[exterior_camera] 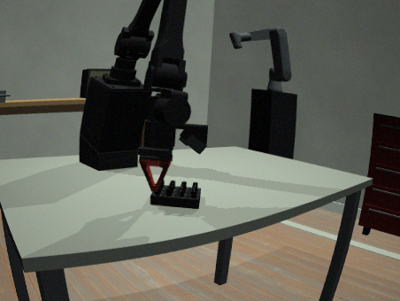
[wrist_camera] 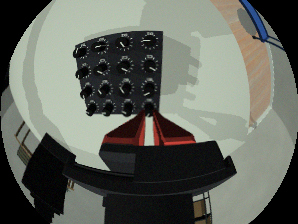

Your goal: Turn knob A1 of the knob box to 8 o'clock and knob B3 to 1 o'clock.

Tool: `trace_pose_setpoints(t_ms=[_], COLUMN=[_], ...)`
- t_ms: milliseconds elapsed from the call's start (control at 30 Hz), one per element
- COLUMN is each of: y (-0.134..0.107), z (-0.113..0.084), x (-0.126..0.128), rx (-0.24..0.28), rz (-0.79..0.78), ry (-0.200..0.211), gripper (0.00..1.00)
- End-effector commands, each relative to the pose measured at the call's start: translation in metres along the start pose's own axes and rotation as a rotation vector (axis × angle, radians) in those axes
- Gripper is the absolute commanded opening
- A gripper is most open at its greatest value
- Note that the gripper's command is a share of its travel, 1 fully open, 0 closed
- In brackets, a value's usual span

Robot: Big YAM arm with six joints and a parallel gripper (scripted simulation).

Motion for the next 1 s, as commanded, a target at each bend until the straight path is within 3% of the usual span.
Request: trace_pose_setpoints(t_ms=[0, 533, 567, 967], y=[0.0091, 0.0091, 0.0091, 0.0090], z=[0.0002, 0.0002, 0.0002, 0.0002], x=[-0.0062, -0.0062, -0.0062, -0.0063], rx=[-0.018, -0.018, -0.018, -0.017], rz=[-0.030, -0.027, -0.027, -0.026], ry=[-0.013, -0.013, -0.013, -0.014], gripper=[0.08, 0.08, 0.19, 0.19])
Point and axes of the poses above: the point where the finger pads meet when closed, its own z axis out along the fingers, its own x axis across the jaws, y = z × x, the point moved 5 cm from there along -z, back along the fingers, and after that the axes turned 5 degrees about z, right-handed, at the moved point
